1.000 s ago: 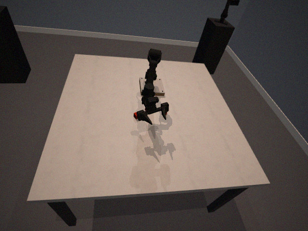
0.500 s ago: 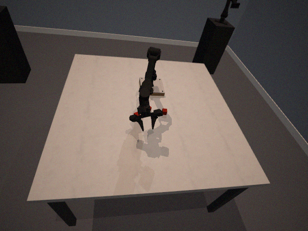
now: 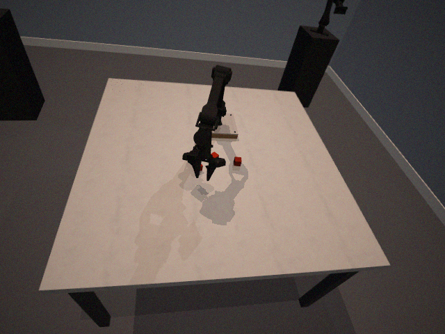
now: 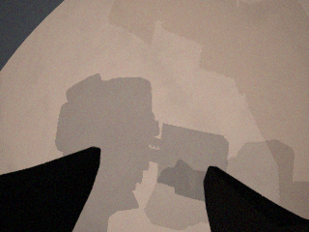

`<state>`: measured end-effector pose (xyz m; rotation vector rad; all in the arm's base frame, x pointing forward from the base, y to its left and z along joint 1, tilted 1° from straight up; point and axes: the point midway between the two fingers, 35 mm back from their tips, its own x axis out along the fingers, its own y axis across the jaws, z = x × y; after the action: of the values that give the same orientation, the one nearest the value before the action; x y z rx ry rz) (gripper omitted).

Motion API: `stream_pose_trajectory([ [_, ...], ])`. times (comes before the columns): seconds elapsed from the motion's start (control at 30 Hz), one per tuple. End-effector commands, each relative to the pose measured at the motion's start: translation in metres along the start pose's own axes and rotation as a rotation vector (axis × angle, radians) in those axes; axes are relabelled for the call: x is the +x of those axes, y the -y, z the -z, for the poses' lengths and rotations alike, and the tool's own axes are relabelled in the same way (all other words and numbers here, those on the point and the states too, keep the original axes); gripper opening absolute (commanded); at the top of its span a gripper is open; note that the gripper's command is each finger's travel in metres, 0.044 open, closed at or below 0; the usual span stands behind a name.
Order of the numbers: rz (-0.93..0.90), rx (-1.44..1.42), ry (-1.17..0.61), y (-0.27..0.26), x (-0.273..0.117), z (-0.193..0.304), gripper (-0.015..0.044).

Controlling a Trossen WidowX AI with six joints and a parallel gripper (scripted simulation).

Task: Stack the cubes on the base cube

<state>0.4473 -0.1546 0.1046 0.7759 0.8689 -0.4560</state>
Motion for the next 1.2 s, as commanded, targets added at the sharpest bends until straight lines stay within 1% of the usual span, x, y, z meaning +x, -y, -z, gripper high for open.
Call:
stream_pose_trajectory([
  [0.0, 0.112, 0.076, -0.087, 0.018, -0.016, 0.012, 0.0265],
  [0.17, 0.268, 0.167, -0.206, 0.041, -0.045, 0.031, 0.0265],
  [0.33, 0.428, 0.248, -0.322, 0.061, -0.083, 0.052, 0.0265],
  [0.43, 0.477, 0.27, -0.356, 0.066, -0.096, 0.058, 0.0265],
  [0.6, 0.477, 0.27, -0.356, 0.066, -0.095, 0.058, 0.0265],
  [0.87, 0.477, 0.27, -0.356, 0.089, -0.048, 0.08, 0.0265],
  [1.17, 0.477, 0.27, -0.356, 0.096, -0.034, 0.087, 0.0265],
])
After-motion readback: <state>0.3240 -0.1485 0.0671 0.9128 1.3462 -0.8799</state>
